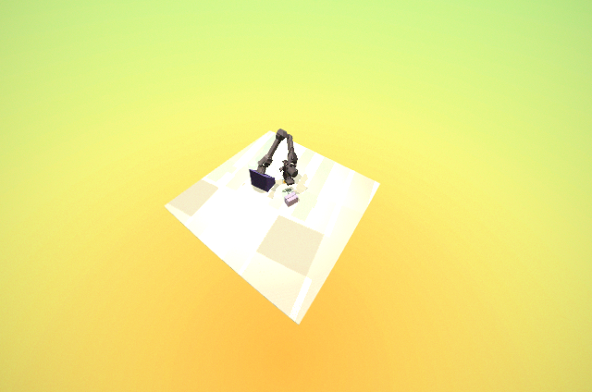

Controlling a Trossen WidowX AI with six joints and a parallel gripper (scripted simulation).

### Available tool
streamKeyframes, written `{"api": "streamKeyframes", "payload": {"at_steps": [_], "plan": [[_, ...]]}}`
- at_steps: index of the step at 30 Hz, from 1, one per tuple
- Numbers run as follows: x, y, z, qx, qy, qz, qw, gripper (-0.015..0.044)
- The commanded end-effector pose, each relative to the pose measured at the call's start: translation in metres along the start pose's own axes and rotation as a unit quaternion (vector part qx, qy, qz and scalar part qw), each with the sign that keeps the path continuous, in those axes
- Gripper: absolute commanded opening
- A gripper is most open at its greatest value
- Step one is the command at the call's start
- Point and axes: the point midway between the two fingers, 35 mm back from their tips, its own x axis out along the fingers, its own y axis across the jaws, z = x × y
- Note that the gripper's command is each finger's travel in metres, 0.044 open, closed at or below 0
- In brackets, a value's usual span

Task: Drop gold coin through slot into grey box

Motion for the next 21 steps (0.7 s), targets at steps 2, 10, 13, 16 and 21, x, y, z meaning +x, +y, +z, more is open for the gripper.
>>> {"api": "streamKeyframes", "payload": {"at_steps": [2,10,13,16,21], "plan": [[-0.002,0.000,-0.001,-0.082,0.001,-0.002,0.997,0.0000],[-0.002,0.001,-0.001,-0.108,0.001,-0.002,0.994,0.0000],[-0.003,-0.003,0.000,-0.108,0.001,-0.002,0.994,0.0000],[-0.004,-0.011,0.001,-0.108,0.001,-0.002,0.994,0.0000],[-0.005,-0.023,0.002,-0.108,0.001,-0.003,0.994,0.0000]]}}
